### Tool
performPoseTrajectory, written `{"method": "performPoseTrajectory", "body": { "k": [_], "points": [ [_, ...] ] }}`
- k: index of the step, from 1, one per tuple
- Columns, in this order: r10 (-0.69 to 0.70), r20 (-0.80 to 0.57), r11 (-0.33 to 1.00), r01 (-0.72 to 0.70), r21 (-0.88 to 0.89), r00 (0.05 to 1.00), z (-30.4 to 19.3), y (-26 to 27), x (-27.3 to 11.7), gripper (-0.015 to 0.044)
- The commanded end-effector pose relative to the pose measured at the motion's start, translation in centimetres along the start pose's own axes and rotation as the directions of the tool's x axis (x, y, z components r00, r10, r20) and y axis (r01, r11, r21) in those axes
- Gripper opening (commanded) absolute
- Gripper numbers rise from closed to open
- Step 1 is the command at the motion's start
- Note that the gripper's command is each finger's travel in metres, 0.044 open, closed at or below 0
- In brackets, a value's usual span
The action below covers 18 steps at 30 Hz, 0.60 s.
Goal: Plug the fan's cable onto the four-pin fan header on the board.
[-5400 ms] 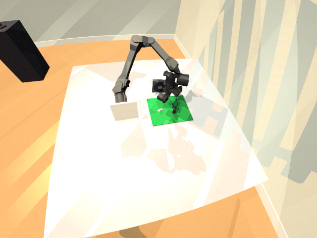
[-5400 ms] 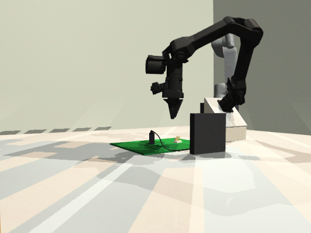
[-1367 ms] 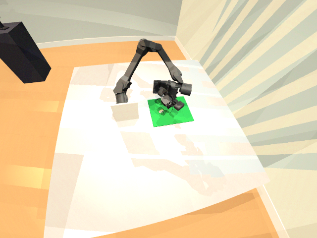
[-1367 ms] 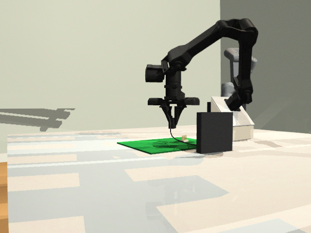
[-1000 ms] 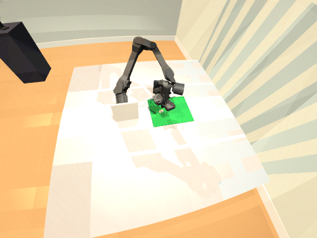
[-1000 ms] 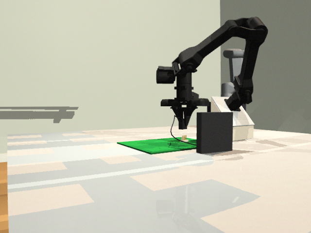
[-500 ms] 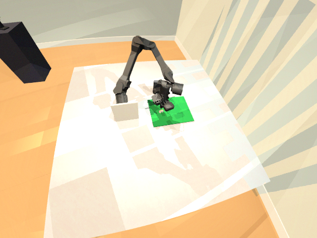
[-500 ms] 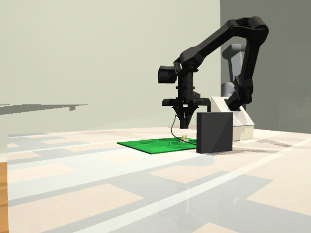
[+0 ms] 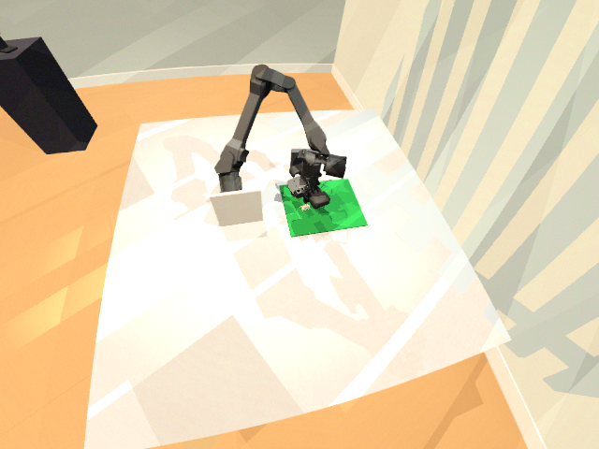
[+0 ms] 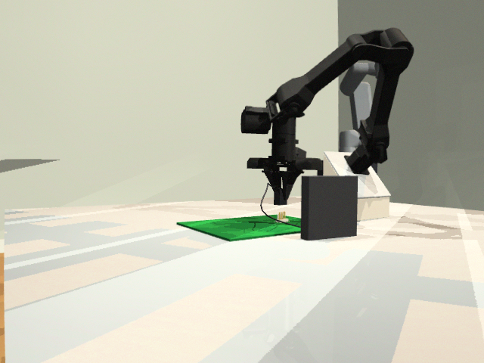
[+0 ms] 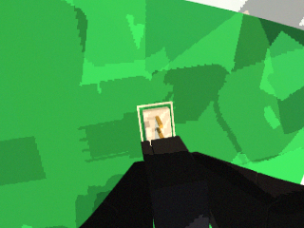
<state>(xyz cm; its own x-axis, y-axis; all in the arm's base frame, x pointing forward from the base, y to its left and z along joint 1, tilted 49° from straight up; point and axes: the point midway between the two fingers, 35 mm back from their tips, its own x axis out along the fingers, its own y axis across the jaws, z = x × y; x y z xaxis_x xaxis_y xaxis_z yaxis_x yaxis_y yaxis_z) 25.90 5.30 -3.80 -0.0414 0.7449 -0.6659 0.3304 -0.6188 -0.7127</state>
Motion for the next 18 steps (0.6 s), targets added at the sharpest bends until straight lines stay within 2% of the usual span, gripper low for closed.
{"method": "performPoseTrajectory", "body": {
  "k": [1, 18],
  "points": [
    [-0.013, 0.01, 1.0, 0.012, 0.007, 1.0, 0.36, -0.25, 1.34, 0.0],
    [-0.013, 0.01, 1.0, 0.013, 0.011, 1.0, 0.13, -0.39, 1.34, 0.0]
  ]
}}
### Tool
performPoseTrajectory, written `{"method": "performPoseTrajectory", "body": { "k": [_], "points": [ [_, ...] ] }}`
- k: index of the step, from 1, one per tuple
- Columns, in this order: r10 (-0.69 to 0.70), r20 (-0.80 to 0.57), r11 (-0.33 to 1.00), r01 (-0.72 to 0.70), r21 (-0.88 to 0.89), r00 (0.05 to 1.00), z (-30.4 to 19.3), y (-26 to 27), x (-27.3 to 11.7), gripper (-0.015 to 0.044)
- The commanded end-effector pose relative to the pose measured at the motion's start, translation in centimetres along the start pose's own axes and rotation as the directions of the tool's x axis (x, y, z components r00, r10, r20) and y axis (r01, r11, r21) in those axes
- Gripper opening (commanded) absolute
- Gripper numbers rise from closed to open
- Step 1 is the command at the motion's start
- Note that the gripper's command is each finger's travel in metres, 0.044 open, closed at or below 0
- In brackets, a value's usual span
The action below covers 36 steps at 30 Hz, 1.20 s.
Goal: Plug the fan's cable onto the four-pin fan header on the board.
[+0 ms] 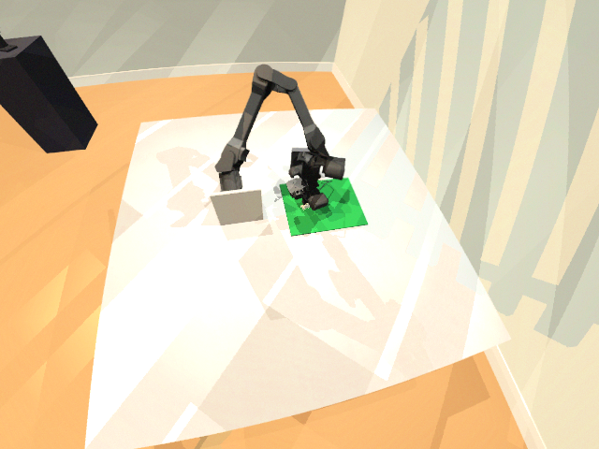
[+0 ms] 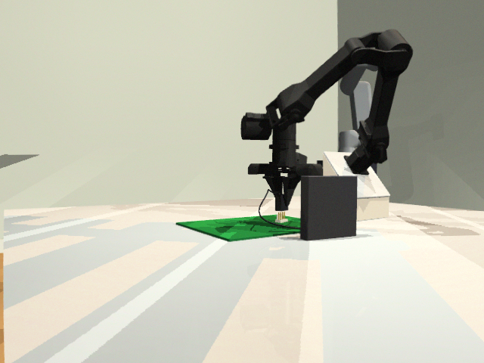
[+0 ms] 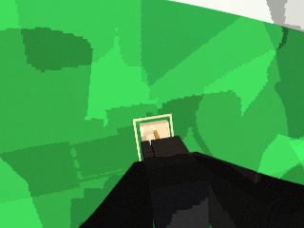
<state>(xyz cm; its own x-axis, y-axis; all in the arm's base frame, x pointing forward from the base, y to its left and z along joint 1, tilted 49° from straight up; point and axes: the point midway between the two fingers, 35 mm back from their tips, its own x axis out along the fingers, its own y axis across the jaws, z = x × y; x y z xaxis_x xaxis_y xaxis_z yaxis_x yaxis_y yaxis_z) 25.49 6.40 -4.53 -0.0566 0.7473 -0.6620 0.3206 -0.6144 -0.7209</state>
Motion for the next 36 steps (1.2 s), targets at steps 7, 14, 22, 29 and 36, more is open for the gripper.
{"method": "performPoseTrajectory", "body": {
  "k": [7, 14, 22, 29, 36],
  "points": [
    [-0.003, -0.003, 1.0, 0.003, 0.001, 1.0, -0.15, -0.09, 0.07, 0.0],
    [-0.003, -0.003, 1.0, 0.003, 0.001, 1.0, -0.11, -0.07, 0.23, 0.0],
    [-0.004, -0.003, 1.0, 0.004, 0.002, 1.0, -0.05, -0.06, 0.39, 0.0],
    [-0.004, -0.003, 1.0, 0.004, 0.003, 1.0, -0.02, -0.07, 0.53, 0.0],
    [-0.004, -0.003, 1.0, 0.004, 0.002, 1.0, -0.03, -0.08, 0.68, 0.0]
  ]
}}
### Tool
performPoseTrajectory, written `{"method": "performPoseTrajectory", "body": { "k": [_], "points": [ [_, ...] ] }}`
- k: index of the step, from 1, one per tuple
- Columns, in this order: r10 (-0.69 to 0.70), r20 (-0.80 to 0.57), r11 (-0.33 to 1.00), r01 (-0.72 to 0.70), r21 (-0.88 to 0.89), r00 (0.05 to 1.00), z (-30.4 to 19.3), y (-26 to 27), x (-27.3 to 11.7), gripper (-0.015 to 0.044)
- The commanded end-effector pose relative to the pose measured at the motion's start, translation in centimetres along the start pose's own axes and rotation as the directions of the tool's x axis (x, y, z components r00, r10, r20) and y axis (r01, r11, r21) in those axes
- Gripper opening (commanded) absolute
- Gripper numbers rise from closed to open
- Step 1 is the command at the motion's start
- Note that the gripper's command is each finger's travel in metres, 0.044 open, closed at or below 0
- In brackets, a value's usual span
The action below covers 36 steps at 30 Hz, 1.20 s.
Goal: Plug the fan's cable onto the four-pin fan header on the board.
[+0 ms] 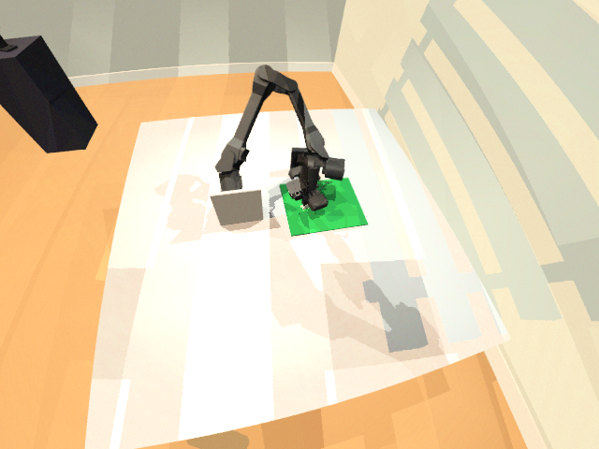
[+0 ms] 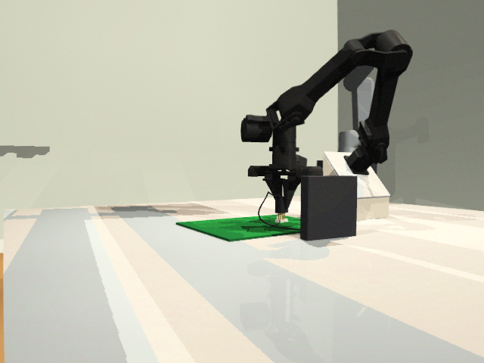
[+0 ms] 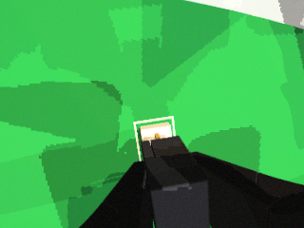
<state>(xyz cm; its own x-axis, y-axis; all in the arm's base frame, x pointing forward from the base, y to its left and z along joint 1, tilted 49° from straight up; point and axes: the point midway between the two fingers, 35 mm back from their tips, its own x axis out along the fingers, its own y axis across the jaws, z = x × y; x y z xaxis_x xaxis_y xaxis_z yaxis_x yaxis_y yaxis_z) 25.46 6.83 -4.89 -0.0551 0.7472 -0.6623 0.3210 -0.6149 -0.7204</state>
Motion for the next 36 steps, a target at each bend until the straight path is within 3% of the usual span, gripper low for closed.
{"method": "performPoseTrajectory", "body": {
  "k": [1, 34, 36],
  "points": [
    [-0.004, -0.002, 1.0, 0.004, 0.003, 1.0, 0.0, -0.1, 0.1, 0.0],
    [-0.005, -0.002, 1.0, 0.005, 0.003, 1.0, 0.0, -0.1, 1.9, 0.0],
    [-0.004, -0.005, 1.0, 0.004, 0.001, 1.0, 0.0, -0.1, 1.5, 0.0053]
  ]
}}
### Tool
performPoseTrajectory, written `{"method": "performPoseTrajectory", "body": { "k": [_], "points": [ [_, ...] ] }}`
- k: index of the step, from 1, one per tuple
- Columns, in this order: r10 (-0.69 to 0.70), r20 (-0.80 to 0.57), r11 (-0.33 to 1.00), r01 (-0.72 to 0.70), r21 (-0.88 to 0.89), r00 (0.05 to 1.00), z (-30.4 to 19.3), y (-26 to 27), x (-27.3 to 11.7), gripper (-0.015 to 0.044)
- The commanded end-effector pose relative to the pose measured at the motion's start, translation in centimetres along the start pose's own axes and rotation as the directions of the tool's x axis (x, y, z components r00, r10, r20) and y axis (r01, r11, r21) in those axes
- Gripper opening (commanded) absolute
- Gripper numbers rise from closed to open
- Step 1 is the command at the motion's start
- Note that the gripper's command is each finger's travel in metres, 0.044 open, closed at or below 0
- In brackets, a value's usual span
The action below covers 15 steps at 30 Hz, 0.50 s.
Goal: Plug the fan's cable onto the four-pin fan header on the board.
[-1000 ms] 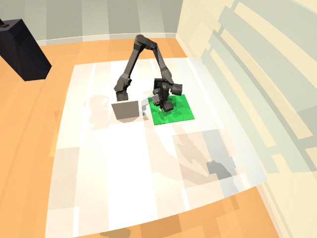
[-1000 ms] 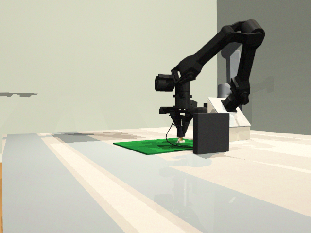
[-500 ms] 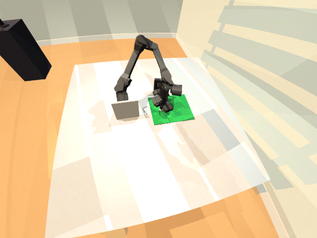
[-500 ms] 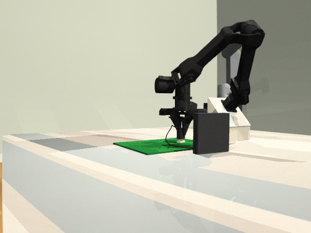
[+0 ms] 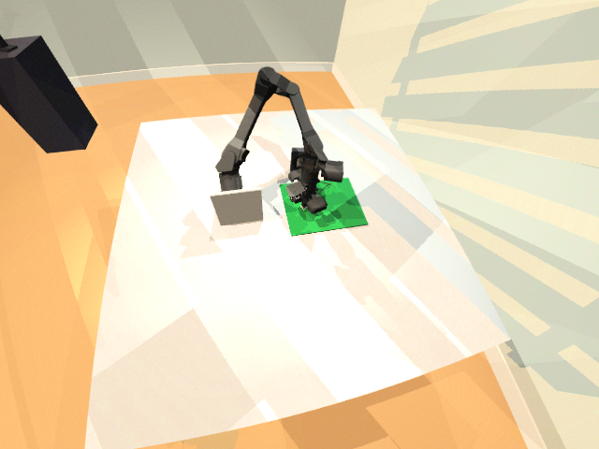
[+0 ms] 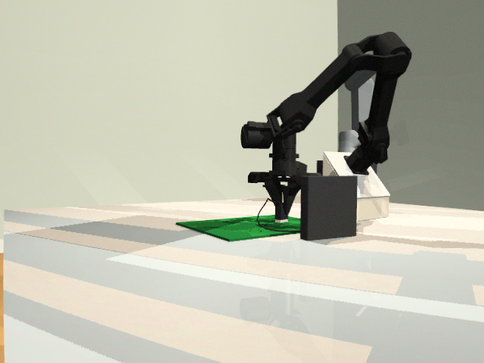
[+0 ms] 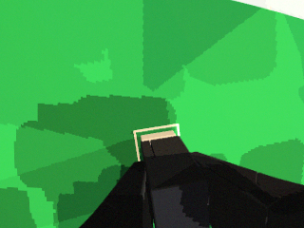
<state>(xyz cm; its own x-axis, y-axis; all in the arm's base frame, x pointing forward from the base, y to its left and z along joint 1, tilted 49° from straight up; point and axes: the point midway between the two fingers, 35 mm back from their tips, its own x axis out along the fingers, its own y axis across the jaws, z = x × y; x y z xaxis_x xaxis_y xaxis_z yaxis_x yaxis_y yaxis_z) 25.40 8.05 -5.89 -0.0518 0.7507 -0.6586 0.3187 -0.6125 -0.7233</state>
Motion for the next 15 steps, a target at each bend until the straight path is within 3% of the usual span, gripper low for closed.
{"method": "performPoseTrajectory", "body": {
  "k": [1, 8, 12, 15],
  "points": [
    [0.0, 0.0, 1.0, 0.0, -0.001, 1.0, 0.0, 0.0, 0.0, 0.0079],
    [0.0, 0.0, 1.0, 0.0, -0.001, 1.0, 0.0, 0.0, 0.0, 0.026],
    [0.002, 0.001, 1.0, -0.002, 0.0, 1.0, -0.1, 0.1, -0.9, 0.026],
    [0.003, 0.003, 1.0, -0.003, 0.0, 1.0, -0.1, 0.1, -4.6, 0.026]
  ]
}}
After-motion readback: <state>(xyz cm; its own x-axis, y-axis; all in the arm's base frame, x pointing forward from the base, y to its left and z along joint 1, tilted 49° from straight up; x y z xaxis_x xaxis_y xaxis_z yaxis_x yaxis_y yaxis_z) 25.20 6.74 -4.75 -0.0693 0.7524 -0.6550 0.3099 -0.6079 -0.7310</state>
